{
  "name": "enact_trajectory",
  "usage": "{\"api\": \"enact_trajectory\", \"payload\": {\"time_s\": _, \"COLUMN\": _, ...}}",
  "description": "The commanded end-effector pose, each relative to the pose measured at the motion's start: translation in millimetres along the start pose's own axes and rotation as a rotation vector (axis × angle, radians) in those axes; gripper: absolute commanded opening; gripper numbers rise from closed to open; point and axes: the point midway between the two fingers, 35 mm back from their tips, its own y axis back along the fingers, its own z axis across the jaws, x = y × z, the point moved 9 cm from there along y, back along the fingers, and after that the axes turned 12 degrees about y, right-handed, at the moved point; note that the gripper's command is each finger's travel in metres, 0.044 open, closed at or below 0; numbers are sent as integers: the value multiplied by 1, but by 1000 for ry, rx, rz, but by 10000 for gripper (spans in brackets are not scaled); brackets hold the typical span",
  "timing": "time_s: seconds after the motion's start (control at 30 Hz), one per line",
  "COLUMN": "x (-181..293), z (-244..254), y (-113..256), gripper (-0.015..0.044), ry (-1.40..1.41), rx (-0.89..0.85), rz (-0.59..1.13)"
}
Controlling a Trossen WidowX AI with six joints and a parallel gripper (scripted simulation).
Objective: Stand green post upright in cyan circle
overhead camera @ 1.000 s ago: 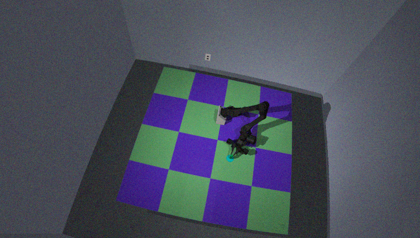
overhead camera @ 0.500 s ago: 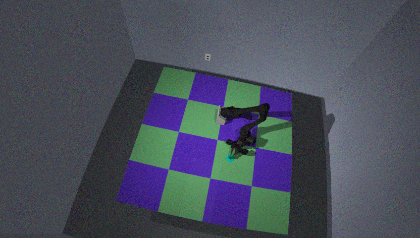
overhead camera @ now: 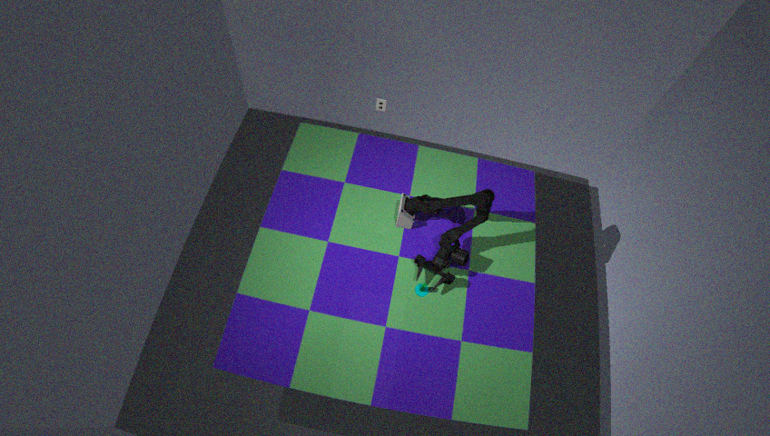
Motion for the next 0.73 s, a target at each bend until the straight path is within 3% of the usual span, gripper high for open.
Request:
{"api": "enact_trajectory", "payload": {"time_s": 0.0, "x": -11, "z": 1, "y": 0, "gripper": 400, "ry": -9, "rx": 0, "rz": -2}}
{"api": "enact_trajectory", "payload": {"time_s": 0.5, "x": -79, "z": -14, "y": 6, "gripper": 400, "ry": -10, "rx": 3, "rz": -10}}
{"api": "enact_trajectory", "payload": {"time_s": 0.7, "x": -86, "z": -14, "y": 3, "gripper": 400, "ry": 28, "rx": 12, "rz": 22}}
